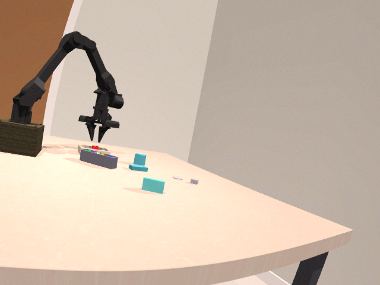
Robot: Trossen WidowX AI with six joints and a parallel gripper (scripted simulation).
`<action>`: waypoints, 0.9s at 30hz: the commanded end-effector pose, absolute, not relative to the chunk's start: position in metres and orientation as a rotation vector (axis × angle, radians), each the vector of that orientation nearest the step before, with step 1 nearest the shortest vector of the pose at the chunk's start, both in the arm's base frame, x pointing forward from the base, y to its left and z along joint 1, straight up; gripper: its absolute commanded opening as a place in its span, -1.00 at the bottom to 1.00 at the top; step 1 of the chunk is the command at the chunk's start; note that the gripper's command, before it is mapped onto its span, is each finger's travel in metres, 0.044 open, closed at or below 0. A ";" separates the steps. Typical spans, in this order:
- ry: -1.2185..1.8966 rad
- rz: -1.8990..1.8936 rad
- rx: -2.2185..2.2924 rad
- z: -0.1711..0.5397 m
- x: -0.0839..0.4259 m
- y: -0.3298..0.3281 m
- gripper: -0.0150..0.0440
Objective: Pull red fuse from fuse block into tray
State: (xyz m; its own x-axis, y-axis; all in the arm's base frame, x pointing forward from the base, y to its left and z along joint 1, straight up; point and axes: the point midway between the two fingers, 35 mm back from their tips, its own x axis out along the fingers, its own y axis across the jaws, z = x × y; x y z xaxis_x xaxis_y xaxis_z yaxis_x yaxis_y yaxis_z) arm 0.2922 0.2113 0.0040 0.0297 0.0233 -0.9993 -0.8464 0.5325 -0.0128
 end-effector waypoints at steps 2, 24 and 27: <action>1.385 0.787 -0.778 0.004 0.292 0.211 0.49; 1.391 0.787 -0.779 0.040 0.290 0.209 0.63; 1.391 0.787 -0.779 0.040 0.290 0.209 0.63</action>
